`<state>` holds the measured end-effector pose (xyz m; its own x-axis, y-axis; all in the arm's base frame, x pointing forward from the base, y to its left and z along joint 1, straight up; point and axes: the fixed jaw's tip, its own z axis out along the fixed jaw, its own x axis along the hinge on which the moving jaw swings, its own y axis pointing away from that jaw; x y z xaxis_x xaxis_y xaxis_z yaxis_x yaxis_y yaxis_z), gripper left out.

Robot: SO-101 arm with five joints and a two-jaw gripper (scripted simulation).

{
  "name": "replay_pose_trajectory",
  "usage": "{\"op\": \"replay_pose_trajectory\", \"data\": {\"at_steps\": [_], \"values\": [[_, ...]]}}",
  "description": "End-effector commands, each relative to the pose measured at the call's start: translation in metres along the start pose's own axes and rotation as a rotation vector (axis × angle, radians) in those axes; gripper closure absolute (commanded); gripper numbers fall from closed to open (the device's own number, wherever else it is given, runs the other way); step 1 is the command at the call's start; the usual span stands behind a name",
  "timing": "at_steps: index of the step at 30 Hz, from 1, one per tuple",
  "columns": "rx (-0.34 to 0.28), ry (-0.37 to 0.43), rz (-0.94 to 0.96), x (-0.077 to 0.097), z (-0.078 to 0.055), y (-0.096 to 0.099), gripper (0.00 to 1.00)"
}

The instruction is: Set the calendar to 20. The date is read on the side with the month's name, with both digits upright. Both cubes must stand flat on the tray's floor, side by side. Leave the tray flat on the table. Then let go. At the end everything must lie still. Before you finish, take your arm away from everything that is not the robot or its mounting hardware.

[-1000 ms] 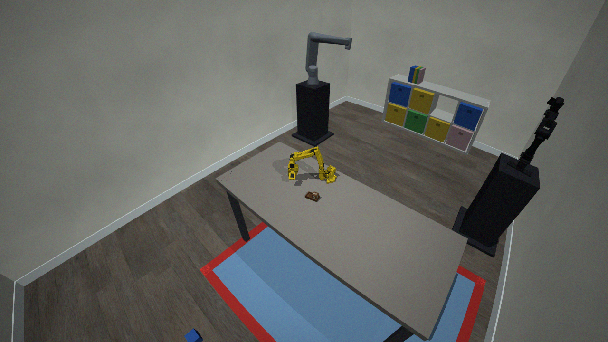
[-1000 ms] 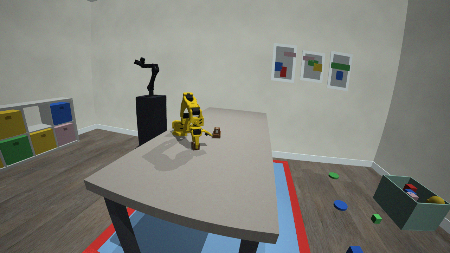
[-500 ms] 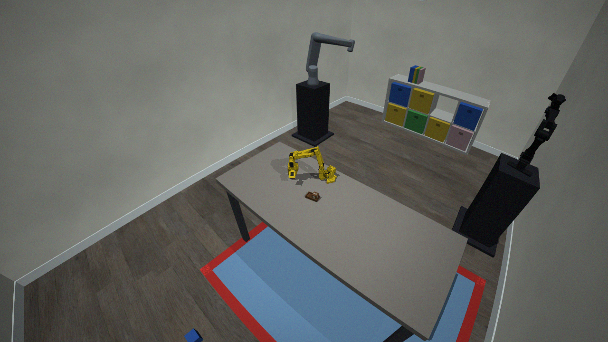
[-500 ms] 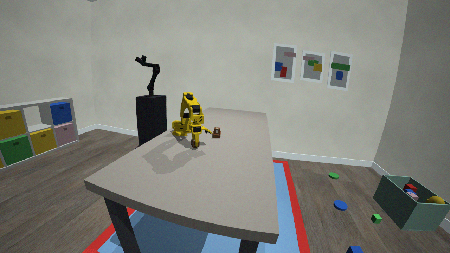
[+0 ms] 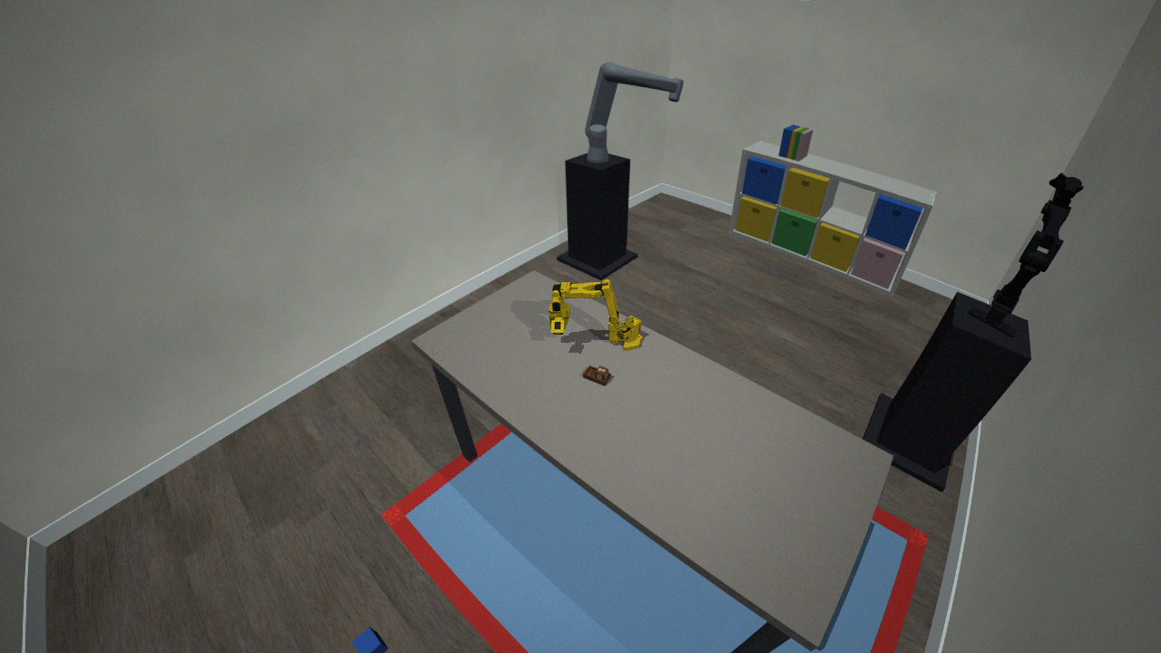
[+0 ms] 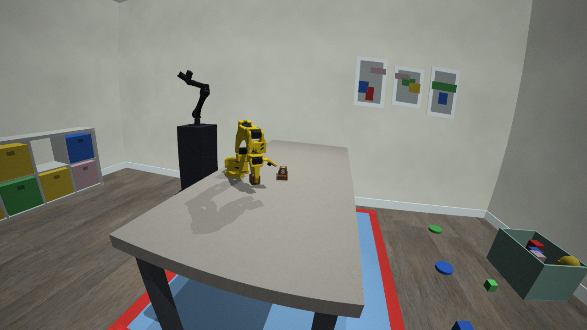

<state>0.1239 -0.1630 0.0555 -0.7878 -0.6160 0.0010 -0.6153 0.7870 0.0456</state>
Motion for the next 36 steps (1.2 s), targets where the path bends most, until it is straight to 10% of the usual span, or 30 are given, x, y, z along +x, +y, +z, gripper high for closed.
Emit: {"op": "replay_pose_trajectory", "data": {"at_steps": [1, 24, 36], "values": [[0.077, -0.001, -0.004, -0.002, -0.016, -0.007, 1.0], [0.077, -0.001, -0.003, -0.002, -0.016, -0.006, 1.0], [0.077, -0.001, 0.025, 0.001, -0.014, 0.025, 1.0]]}}
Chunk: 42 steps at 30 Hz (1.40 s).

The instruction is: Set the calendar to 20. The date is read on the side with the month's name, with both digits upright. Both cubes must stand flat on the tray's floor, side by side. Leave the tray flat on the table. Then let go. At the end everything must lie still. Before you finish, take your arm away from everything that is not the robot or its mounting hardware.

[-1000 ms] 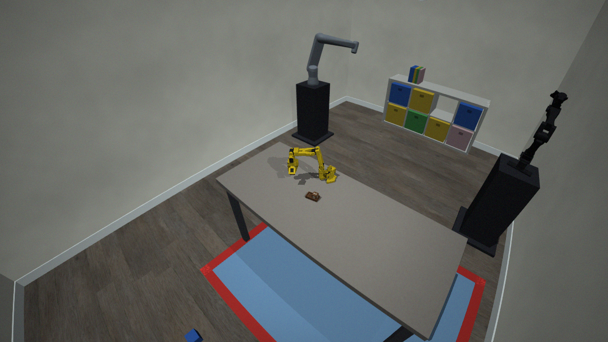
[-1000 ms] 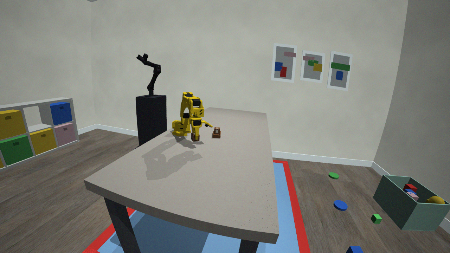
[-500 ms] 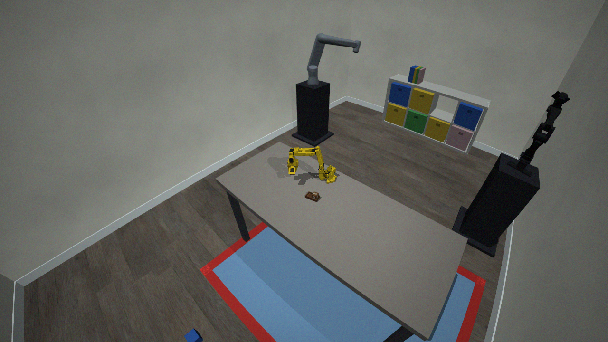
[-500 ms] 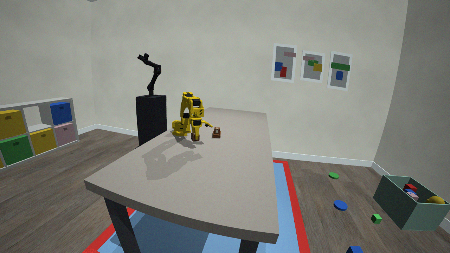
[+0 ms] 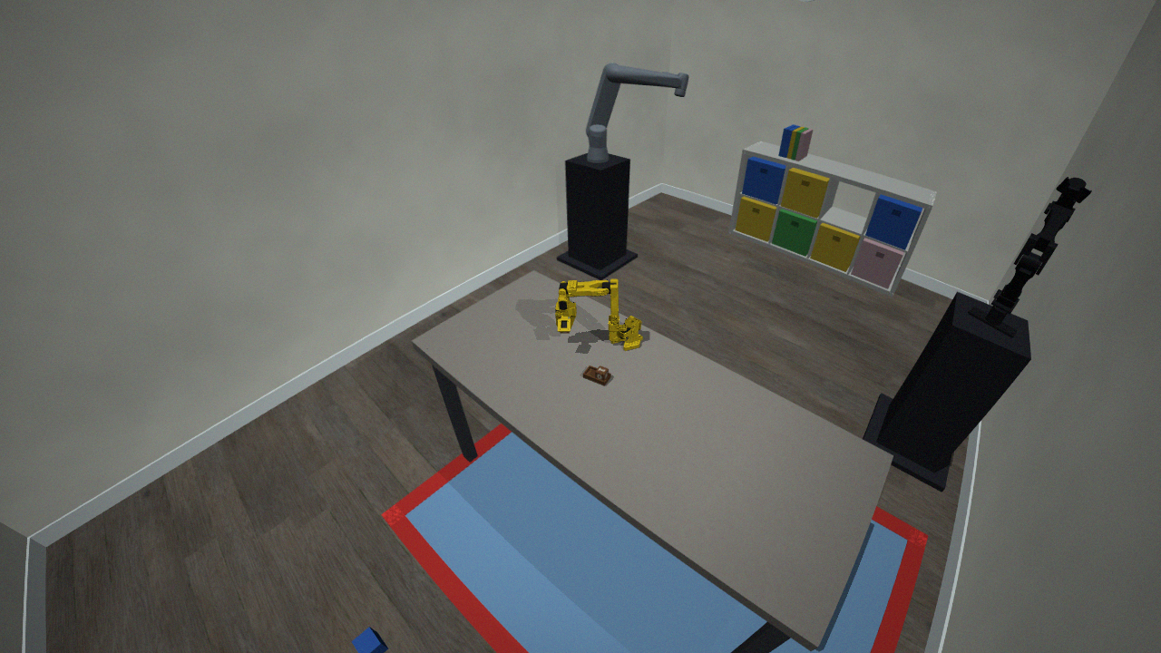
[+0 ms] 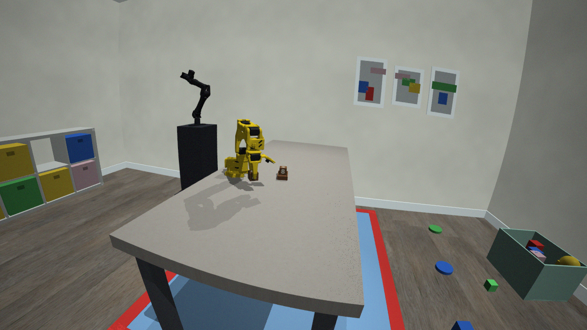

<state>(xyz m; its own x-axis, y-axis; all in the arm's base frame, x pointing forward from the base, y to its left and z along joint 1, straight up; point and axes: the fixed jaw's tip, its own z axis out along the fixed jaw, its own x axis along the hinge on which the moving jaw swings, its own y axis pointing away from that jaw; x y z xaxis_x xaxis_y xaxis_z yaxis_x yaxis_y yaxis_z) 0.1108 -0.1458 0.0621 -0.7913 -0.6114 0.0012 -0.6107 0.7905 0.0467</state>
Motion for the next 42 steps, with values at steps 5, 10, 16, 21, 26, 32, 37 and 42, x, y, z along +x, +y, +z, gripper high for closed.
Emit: {"op": "replay_pose_trajectory", "data": {"at_steps": [5, 10, 16, 21, 26, 32, 37, 42], "values": [[0.079, -0.002, 0.033, 0.003, -0.004, 0.019, 1.0], [0.079, -0.002, 0.045, 0.004, 0.001, 0.033, 1.0], [0.079, -0.002, 0.048, 0.004, 0.003, 0.037, 1.0], [0.079, -0.002, 0.048, 0.004, 0.003, 0.037, 1.0], [0.079, -0.002, 0.048, 0.004, 0.003, 0.037, 1.0], [0.079, -0.002, 0.048, 0.004, 0.003, 0.037, 1.0], [0.087, -0.002, 0.071, 0.008, 0.003, 0.038, 1.0], [0.087, -0.002, 0.071, 0.008, 0.003, 0.038, 1.0]]}}
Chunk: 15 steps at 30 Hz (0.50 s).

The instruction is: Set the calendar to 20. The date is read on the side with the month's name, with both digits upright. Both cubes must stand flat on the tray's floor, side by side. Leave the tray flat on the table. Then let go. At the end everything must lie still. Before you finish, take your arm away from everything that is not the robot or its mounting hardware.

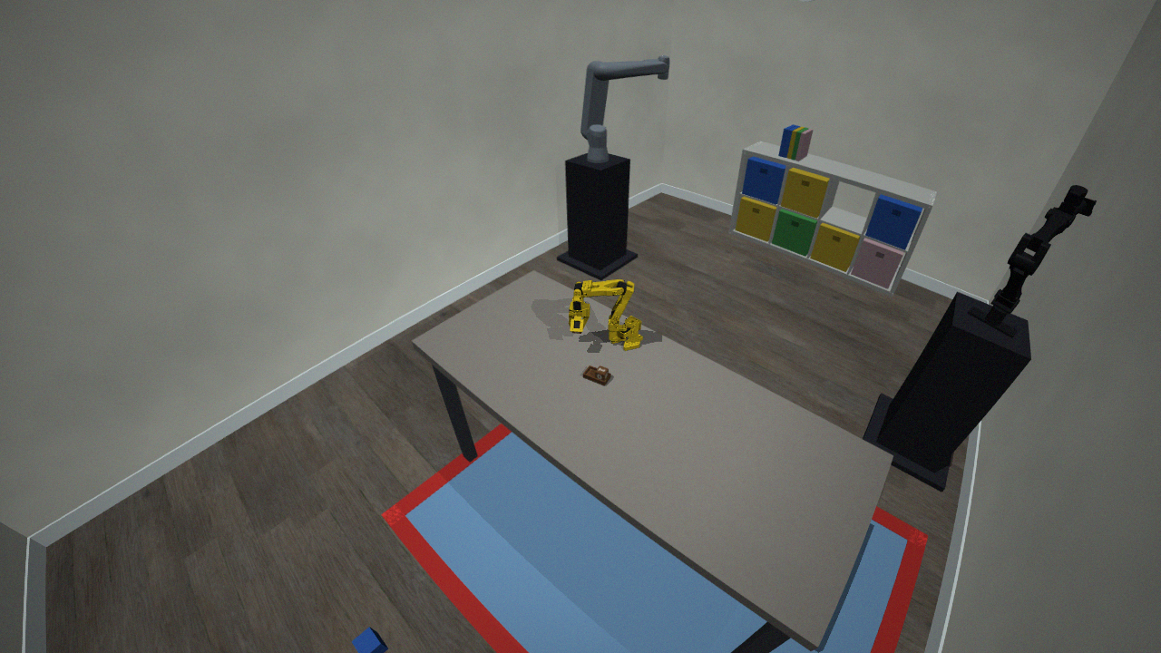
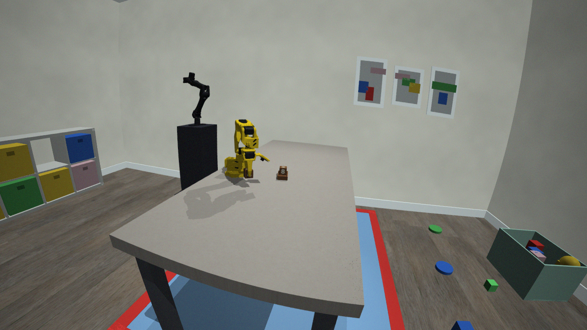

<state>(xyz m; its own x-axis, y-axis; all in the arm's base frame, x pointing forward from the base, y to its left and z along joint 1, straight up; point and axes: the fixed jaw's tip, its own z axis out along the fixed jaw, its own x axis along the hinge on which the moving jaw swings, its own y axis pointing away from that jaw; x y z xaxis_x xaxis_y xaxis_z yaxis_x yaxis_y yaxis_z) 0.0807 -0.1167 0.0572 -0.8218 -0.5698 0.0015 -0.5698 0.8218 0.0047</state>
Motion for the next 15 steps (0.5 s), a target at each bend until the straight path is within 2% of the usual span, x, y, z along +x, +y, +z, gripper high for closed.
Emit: {"op": "replay_pose_trajectory", "data": {"at_steps": [1, 15], "values": [[0.045, -0.002, 0.019, 0.0016, -0.0041, -0.0039, 1.0], [0.045, -0.002, 0.019, 0.0016, -0.0029, -0.0039, 1.0]]}}
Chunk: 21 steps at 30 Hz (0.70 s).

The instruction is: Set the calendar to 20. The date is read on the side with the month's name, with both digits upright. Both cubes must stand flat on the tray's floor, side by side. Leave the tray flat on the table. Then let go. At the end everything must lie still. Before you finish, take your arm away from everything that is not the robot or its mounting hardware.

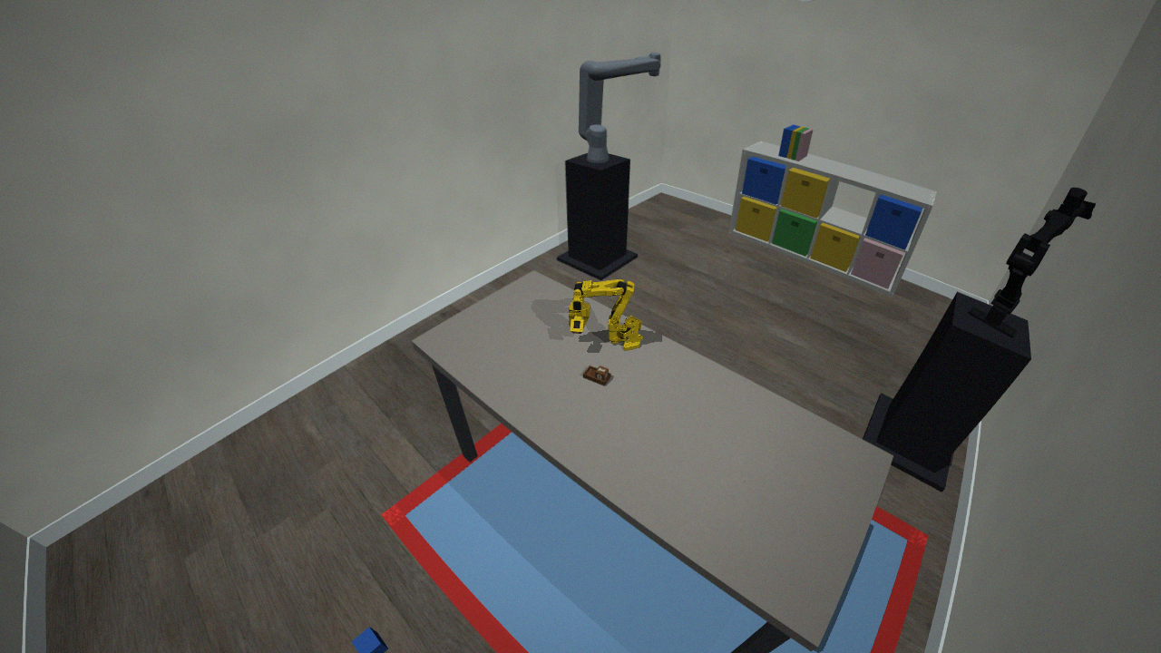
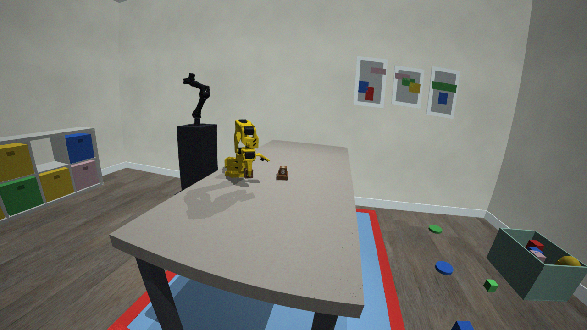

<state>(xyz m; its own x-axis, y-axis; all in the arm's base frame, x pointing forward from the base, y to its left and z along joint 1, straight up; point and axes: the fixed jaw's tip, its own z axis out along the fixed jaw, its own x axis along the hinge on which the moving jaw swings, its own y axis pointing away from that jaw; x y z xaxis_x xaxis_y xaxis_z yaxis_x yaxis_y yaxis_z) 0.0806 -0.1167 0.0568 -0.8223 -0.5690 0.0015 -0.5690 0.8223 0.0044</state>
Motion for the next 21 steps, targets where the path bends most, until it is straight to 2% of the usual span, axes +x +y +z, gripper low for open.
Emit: {"op": "replay_pose_trajectory", "data": {"at_steps": [1, 21], "values": [[0.045, -0.002, 0.018, 0.0014, -0.0027, -0.0041, 1.0], [0.045, -0.002, 0.018, 0.0014, 0.0055, -0.0043, 1.0]]}}
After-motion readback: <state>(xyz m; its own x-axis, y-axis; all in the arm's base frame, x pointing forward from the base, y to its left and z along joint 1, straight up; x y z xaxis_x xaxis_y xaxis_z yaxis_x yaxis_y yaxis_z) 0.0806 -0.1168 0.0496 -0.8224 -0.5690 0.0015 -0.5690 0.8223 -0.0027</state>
